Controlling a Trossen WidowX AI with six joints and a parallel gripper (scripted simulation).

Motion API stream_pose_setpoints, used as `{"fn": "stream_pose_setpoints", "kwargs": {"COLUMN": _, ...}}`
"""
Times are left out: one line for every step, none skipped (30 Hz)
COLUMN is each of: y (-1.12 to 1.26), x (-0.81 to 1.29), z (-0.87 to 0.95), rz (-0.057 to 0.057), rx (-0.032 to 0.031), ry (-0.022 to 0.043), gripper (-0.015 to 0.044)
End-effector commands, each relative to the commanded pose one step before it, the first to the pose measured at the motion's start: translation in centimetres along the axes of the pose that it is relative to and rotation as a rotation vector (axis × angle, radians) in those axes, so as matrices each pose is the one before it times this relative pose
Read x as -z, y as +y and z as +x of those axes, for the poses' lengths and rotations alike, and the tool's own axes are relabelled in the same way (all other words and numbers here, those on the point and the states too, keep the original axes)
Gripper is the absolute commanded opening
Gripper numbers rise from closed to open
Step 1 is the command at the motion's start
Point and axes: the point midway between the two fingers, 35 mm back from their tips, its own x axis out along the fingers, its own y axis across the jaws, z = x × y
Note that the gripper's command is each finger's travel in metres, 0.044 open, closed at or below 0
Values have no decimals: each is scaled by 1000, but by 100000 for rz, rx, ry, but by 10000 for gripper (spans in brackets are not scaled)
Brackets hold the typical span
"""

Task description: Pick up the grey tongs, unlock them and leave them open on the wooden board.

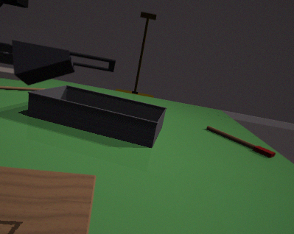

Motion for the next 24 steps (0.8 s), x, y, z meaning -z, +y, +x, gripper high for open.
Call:
{"fn": "stream_pose_setpoints", "kwargs": {"y": 59, "x": 104, "z": 899, "rz": 948, "rx": -676, "ry": -137, "gripper": -150}}
{"fn": "stream_pose_setpoints", "kwargs": {"y": -7, "x": -12, "z": 166, "rz": 0, "rx": 2, "ry": -3, "gripper": -150}}
{"fn": "stream_pose_setpoints", "kwargs": {"y": -6, "x": -11, "z": 169, "rz": 0, "rx": 2, "ry": -3, "gripper": -150}}
{"fn": "stream_pose_setpoints", "kwargs": {"y": -6, "x": -10, "z": 169, "rz": 0, "rx": 1, "ry": -3, "gripper": -150}}
{"fn": "stream_pose_setpoints", "kwargs": {"y": -5, "x": -10, "z": 169, "rz": 0, "rx": 1, "ry": -3, "gripper": -150}}
{"fn": "stream_pose_setpoints", "kwargs": {"y": -5, "x": -9, "z": 169, "rz": 0, "rx": 0, "ry": -3, "gripper": -150}}
{"fn": "stream_pose_setpoints", "kwargs": {"y": -4, "x": -8, "z": 168, "rz": 0, "rx": 0, "ry": -3, "gripper": -150}}
{"fn": "stream_pose_setpoints", "kwargs": {"y": -3, "x": -8, "z": 168, "rz": -1, "rx": -1, "ry": -3, "gripper": -150}}
{"fn": "stream_pose_setpoints", "kwargs": {"y": -3, "x": -7, "z": 168, "rz": -1, "rx": -2, "ry": -3, "gripper": -150}}
{"fn": "stream_pose_setpoints", "kwargs": {"y": -2, "x": -6, "z": 168, "rz": -1, "rx": -2, "ry": -3, "gripper": -150}}
{"fn": "stream_pose_setpoints", "kwargs": {"y": -2, "x": -6, "z": 168, "rz": -1, "rx": -3, "ry": -3, "gripper": -150}}
{"fn": "stream_pose_setpoints", "kwargs": {"y": -1, "x": -5, "z": 168, "rz": -1, "rx": -3, "ry": -3, "gripper": -150}}
{"fn": "stream_pose_setpoints", "kwargs": {"y": -1, "x": -4, "z": 168, "rz": -1, "rx": -4, "ry": -3, "gripper": -150}}
{"fn": "stream_pose_setpoints", "kwargs": {"y": 0, "x": -4, "z": 167, "rz": -1, "rx": -4, "ry": -3, "gripper": -150}}
{"fn": "stream_pose_setpoints", "kwargs": {"y": 0, "x": -3, "z": 167, "rz": -1, "rx": -5, "ry": -3, "gripper": -150}}
{"fn": "stream_pose_setpoints", "kwargs": {"y": 1, "x": -2, "z": 167, "rz": -1, "rx": -6, "ry": -3, "gripper": -150}}
{"fn": "stream_pose_setpoints", "kwargs": {"y": 2, "x": -2, "z": 167, "rz": -2, "rx": -6, "ry": -3, "gripper": -150}}
{"fn": "stream_pose_setpoints", "kwargs": {"y": 2, "x": -1, "z": 167, "rz": -2, "rx": -7, "ry": -3, "gripper": -150}}
{"fn": "stream_pose_setpoints", "kwargs": {"y": 3, "x": 0, "z": 166, "rz": -2, "rx": -7, "ry": -3, "gripper": -150}}
{"fn": "stream_pose_setpoints", "kwargs": {"y": 3, "x": 0, "z": 166, "rz": -2, "rx": -8, "ry": -3, "gripper": -150}}
{"fn": "stream_pose_setpoints", "kwargs": {"y": 4, "x": 1, "z": 166, "rz": -2, "rx": -8, "ry": -3, "gripper": -150}}
{"fn": "stream_pose_setpoints", "kwargs": {"y": 4, "x": 2, "z": 166, "rz": -2, "rx": -9, "ry": -3, "gripper": -150}}
{"fn": "stream_pose_setpoints", "kwargs": {"y": 5, "x": 2, "z": 166, "rz": -2, "rx": -10, "ry": -3, "gripper": -150}}
{"fn": "stream_pose_setpoints", "kwargs": {"y": 5, "x": 3, "z": 165, "rz": -2, "rx": -10, "ry": -3, "gripper": -150}}
